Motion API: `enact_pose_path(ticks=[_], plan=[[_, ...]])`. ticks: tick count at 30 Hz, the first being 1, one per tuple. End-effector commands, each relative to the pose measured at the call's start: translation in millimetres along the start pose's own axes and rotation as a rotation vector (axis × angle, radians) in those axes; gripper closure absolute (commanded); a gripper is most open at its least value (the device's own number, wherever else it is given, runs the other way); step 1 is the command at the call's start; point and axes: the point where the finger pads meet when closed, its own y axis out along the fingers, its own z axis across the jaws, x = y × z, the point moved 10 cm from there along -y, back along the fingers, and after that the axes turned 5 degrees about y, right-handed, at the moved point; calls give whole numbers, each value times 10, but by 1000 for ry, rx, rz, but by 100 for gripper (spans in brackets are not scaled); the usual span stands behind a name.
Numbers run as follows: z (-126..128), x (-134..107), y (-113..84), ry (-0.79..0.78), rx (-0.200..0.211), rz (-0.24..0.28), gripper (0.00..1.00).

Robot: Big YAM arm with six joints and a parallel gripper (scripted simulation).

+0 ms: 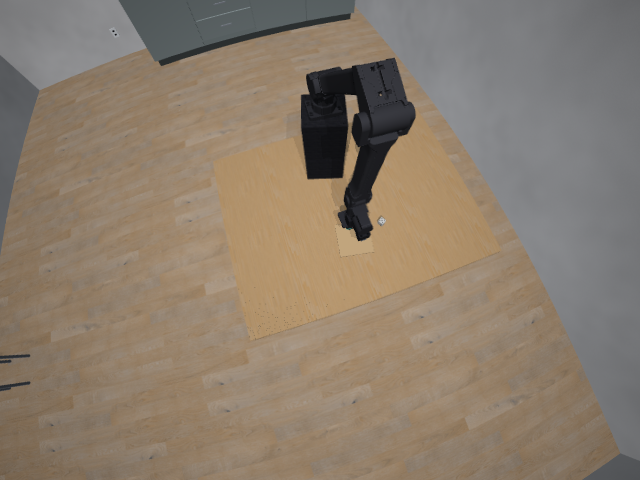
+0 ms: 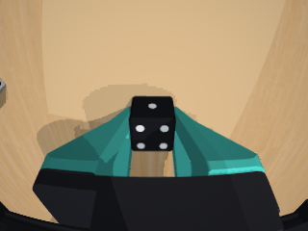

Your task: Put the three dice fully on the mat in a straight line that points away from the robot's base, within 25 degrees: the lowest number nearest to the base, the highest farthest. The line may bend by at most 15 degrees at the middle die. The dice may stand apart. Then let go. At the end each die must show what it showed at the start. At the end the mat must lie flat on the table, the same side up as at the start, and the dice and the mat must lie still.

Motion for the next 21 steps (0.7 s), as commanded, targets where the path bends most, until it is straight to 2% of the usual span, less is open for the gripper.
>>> enact_pose_path(ticks=[1, 10, 21], plan=[[-51, 161, -114, 7, 2, -45, 80], [-74, 142, -114, 12, 1, -30, 80], [-77, 155, -114, 10, 1, -35, 80]])
